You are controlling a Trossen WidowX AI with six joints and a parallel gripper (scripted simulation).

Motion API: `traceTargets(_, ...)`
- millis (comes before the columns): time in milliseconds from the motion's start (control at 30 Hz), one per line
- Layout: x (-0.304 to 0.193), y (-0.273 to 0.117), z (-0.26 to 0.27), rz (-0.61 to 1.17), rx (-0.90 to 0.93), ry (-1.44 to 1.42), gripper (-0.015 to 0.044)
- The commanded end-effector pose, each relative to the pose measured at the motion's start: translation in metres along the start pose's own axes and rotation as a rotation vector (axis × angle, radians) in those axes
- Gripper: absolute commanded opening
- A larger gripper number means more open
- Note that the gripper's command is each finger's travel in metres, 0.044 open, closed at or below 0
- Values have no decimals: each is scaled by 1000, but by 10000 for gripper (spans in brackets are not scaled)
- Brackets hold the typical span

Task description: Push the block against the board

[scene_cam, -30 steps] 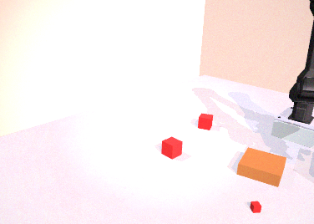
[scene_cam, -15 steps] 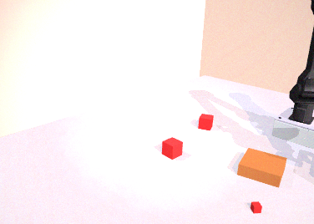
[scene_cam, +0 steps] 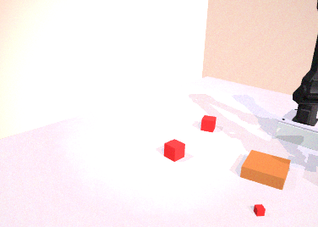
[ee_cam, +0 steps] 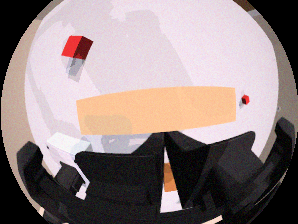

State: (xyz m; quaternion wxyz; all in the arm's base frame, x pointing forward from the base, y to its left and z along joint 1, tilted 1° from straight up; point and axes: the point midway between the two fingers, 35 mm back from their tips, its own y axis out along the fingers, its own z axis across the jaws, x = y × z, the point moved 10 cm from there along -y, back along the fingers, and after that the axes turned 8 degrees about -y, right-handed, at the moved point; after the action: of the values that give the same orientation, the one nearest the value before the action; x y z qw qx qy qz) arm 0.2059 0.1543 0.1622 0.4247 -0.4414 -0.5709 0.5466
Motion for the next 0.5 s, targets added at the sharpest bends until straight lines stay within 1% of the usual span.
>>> traceTargets(0, 8, 0, -2, -1, 0, 4, 0)
traceTargets(467, 27, 1, -3, -3, -1, 4, 0)
